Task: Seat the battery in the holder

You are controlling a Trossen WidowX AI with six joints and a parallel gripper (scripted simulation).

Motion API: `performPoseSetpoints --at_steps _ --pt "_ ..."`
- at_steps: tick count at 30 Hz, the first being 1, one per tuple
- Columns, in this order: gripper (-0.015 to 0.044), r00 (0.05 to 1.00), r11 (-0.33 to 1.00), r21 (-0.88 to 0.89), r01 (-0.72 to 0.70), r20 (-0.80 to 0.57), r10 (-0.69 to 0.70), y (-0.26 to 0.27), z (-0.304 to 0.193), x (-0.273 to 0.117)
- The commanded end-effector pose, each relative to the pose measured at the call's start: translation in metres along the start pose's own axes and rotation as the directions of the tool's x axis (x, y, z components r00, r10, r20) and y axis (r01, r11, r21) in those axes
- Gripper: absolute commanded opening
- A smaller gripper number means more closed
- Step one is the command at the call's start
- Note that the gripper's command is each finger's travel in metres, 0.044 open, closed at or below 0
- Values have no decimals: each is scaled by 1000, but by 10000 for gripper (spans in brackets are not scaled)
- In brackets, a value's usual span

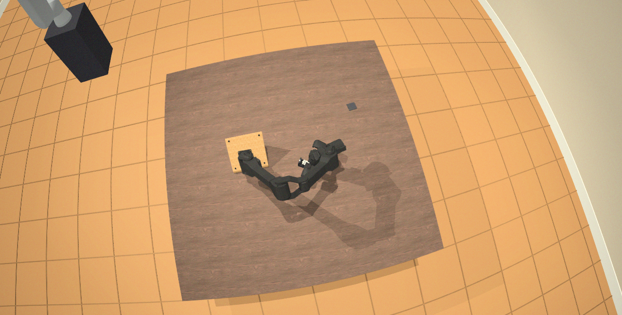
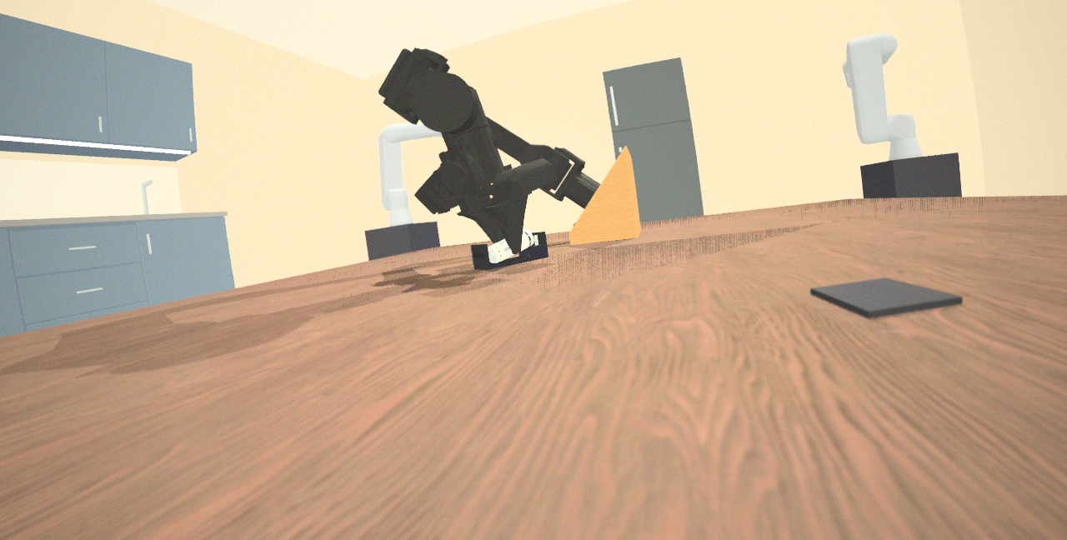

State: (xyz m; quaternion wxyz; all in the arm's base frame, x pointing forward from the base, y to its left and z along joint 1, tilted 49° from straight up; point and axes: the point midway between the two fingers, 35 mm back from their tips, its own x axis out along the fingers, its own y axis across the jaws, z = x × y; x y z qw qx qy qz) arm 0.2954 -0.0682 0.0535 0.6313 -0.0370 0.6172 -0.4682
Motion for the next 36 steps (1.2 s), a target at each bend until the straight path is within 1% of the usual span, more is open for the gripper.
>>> performPoseSetpoints --at_steps 1,36 --pt "74 999 1000 11 -4 44 4 1 5 0" --pt "74 973 1000 21 -20 230 15 -3 1 3"
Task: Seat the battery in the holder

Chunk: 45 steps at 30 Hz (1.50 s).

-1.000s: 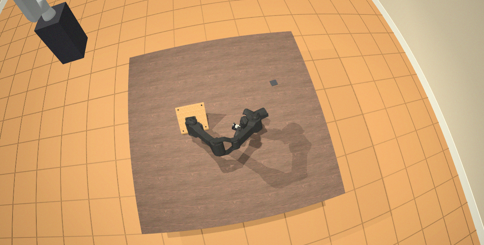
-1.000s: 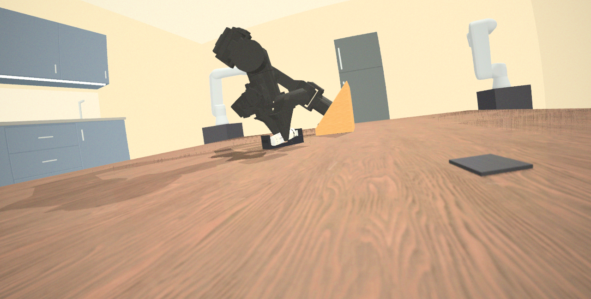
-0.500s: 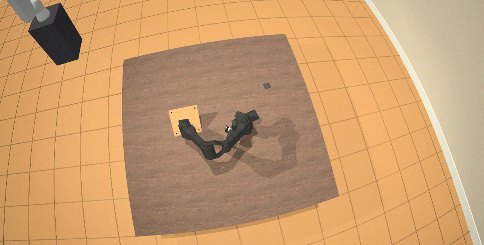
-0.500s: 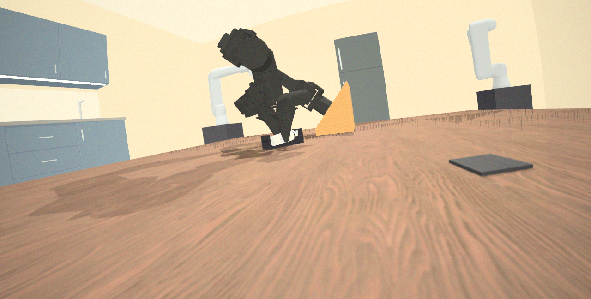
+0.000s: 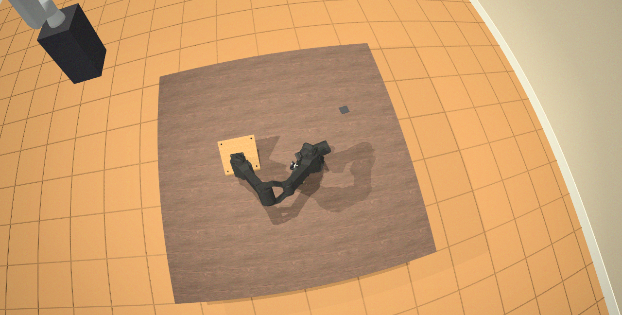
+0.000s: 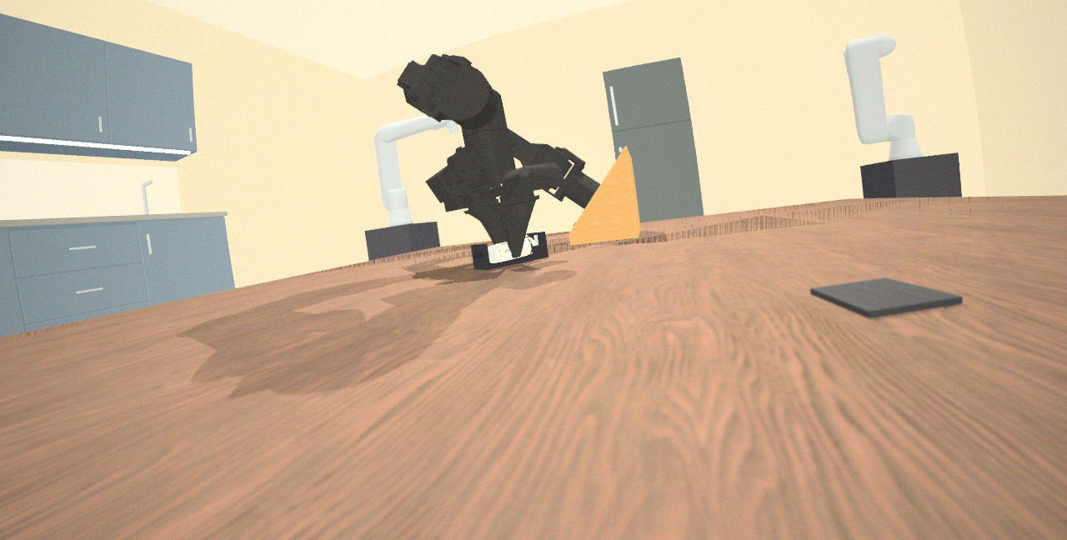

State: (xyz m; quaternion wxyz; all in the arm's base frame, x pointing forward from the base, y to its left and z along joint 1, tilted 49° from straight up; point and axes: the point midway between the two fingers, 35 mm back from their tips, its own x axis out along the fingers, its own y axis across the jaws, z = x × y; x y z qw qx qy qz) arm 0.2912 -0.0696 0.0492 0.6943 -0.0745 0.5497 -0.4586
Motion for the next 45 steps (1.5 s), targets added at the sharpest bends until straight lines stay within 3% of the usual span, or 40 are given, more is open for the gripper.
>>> performPoseSetpoints --at_steps 1,42,45 --pt "74 999 1000 14 3 33 -3 -2 5 -1" --pt "74 999 1000 10 -7 43 7 -2 -12 2" --pt "153 999 1000 10 -7 43 7 -2 -12 2"
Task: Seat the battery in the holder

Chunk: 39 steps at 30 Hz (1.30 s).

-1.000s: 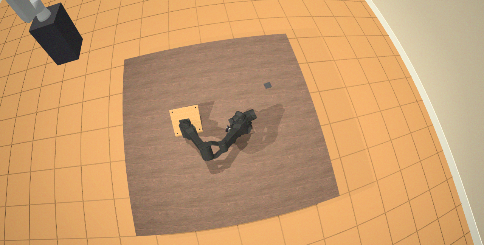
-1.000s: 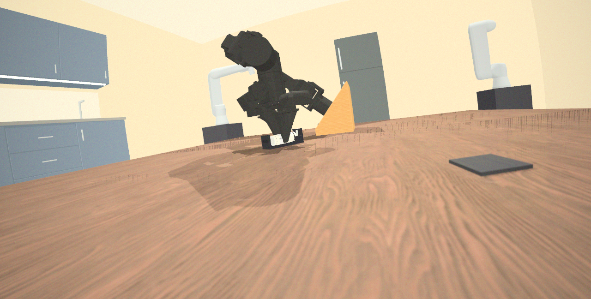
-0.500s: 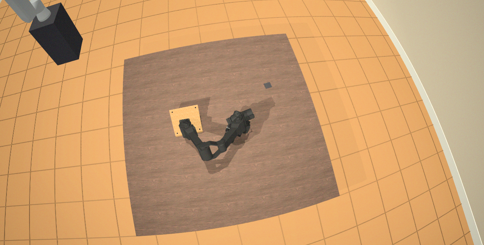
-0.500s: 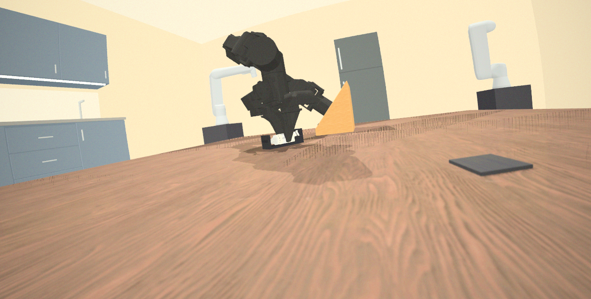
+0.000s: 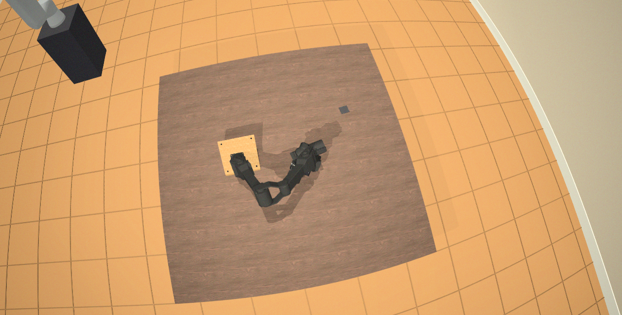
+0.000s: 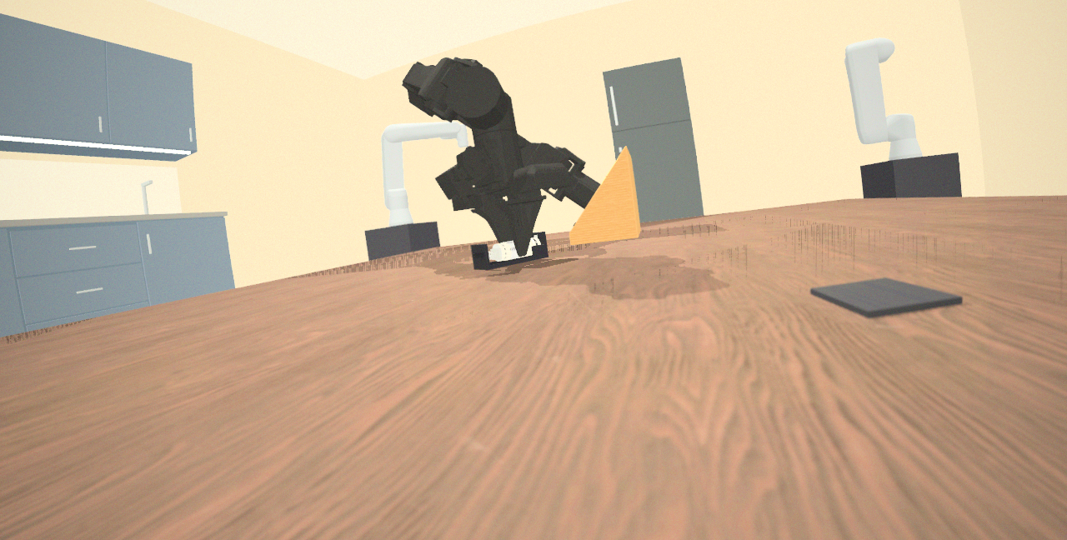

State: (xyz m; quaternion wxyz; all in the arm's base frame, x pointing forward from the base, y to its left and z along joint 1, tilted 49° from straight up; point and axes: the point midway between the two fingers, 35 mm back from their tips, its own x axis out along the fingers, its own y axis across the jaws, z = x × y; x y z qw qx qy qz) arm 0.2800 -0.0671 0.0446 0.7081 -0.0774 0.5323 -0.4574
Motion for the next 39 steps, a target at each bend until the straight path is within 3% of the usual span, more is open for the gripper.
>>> performPoseSetpoints --at_steps 1,15,25,39 --pt "176 1000 1000 -2 1 1 -1 0 0 0" --pt "176 1000 1000 -1 0 -1 0 1 -1 -15" --pt "438 1000 1000 -2 -3 -4 3 3 -3 -83" --pt "440 1000 1000 -2 -2 -4 2 4 -3 -89"
